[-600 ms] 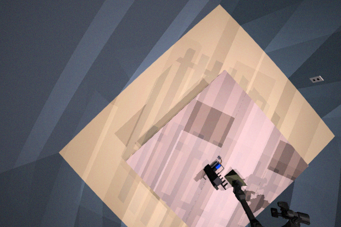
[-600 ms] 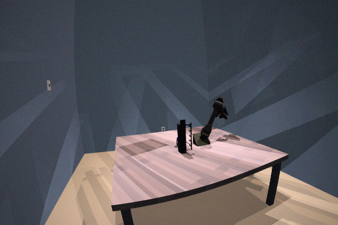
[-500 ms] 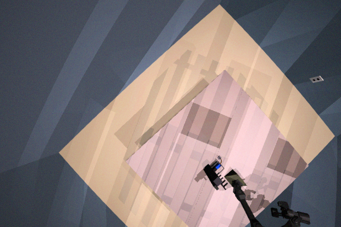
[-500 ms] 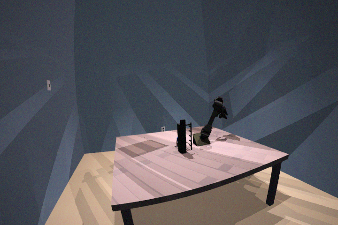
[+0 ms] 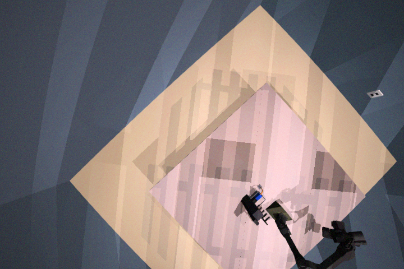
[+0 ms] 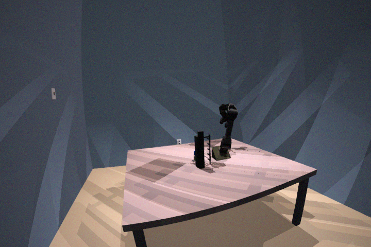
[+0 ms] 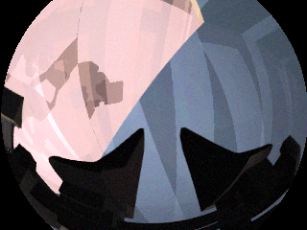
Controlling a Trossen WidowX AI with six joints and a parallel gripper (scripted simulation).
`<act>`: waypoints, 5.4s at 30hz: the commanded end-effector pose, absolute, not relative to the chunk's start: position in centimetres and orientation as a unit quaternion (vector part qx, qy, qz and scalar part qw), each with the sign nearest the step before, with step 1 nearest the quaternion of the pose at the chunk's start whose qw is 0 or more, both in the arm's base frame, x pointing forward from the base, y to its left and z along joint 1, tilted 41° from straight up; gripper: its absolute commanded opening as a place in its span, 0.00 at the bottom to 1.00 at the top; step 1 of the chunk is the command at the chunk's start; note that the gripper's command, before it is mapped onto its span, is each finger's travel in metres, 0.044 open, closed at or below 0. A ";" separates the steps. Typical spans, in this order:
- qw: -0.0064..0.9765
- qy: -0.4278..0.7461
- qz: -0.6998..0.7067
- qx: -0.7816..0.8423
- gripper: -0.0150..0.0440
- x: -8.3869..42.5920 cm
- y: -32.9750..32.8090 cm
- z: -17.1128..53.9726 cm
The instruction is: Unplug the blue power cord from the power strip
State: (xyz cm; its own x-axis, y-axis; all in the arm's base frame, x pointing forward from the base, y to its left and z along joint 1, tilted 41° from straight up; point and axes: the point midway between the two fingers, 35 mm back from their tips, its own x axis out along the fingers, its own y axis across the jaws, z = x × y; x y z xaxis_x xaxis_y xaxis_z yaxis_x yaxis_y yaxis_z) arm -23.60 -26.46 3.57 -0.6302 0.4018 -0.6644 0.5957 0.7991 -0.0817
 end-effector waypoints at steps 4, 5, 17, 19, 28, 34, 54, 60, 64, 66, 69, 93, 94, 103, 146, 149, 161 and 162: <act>0.399 0.839 -0.236 0.286 0.53 -14.6 -29.5 1.8; 0.412 0.826 -0.251 0.292 0.53 -12.8 -29.8 1.6; 0.488 0.671 -0.332 0.449 0.53 8.7 -27.0 1.2; 0.481 0.652 -0.331 0.484 0.53 11.7 -25.4 1.5; 0.378 0.602 -0.309 0.632 0.53 22.6 -15.4 4.0; 0.293 0.598 -0.299 0.683 0.53 25.8 -9.8 5.8; 0.293 0.598 -0.300 0.683 0.53 26.0 -8.8 6.7; 0.293 0.598 -0.299 0.683 0.53 26.1 -8.1 7.3; 0.293 0.598 -0.299 0.683 0.53 26.1 -7.6 7.7; 0.292 0.599 -0.299 0.683 0.53 26.1 -7.3 7.9; 0.292 0.599 -0.299 0.683 0.53 26.1 -7.0 8.3; 0.297 0.598 -0.299 0.682 0.44 26.3 -6.2 7.6; 0.297 0.598 -0.299 0.682 0.39 26.3 -6.2 7.6; 0.297 0.598 -0.299 0.682 0.29 26.3 -6.2 7.6; 0.296 0.601 -0.299 0.680 0.53 26.0 -9.6 5.0; 0.296 0.601 -0.299 0.680 0.53 26.0 -9.6 5.0; 0.293 0.598 -0.300 0.683 0.53 26.0 -10.1 5.6; 0.293 0.598 -0.300 0.683 0.53 26.0 -10.1 5.6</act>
